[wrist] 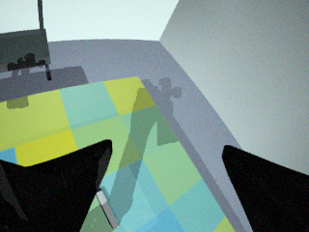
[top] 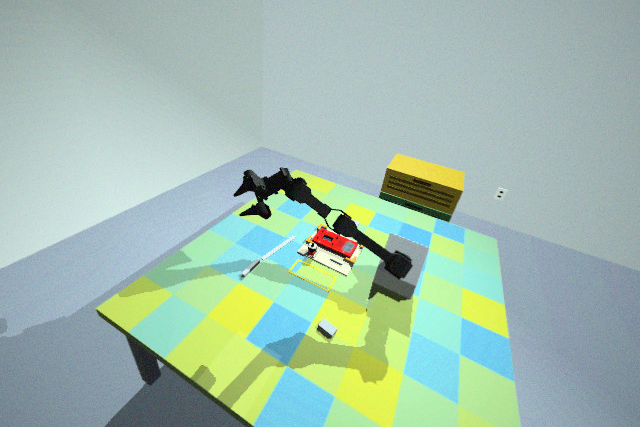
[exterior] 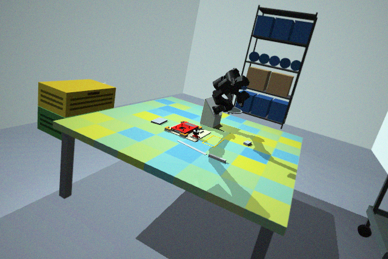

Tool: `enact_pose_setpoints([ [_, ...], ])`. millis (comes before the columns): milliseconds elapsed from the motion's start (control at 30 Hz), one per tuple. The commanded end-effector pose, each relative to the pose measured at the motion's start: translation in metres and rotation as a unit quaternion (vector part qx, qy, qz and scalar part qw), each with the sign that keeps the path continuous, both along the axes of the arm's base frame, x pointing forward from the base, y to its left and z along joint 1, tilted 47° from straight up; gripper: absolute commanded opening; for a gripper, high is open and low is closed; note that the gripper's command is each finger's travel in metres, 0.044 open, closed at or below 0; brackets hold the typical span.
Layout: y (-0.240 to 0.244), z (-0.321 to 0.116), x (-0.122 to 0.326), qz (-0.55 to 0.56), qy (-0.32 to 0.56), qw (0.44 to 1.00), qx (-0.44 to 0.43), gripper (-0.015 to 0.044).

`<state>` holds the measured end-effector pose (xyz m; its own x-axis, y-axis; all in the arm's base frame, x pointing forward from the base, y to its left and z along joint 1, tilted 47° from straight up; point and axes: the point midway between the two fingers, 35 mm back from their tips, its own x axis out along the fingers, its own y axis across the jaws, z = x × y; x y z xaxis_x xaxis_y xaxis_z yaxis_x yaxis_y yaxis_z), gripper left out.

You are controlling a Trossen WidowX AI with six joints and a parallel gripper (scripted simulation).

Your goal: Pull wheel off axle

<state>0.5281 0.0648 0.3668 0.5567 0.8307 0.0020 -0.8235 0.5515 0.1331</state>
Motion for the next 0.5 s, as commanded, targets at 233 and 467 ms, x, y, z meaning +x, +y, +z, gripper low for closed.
enact_pose_setpoints([
  [233,-0.044,0.046,-0.013,-0.063,-0.035,0.997,0.02,0.03],
  [467,-0.096,0.108,-0.045,-0.14,-0.088,0.985,0.053,0.03],
])
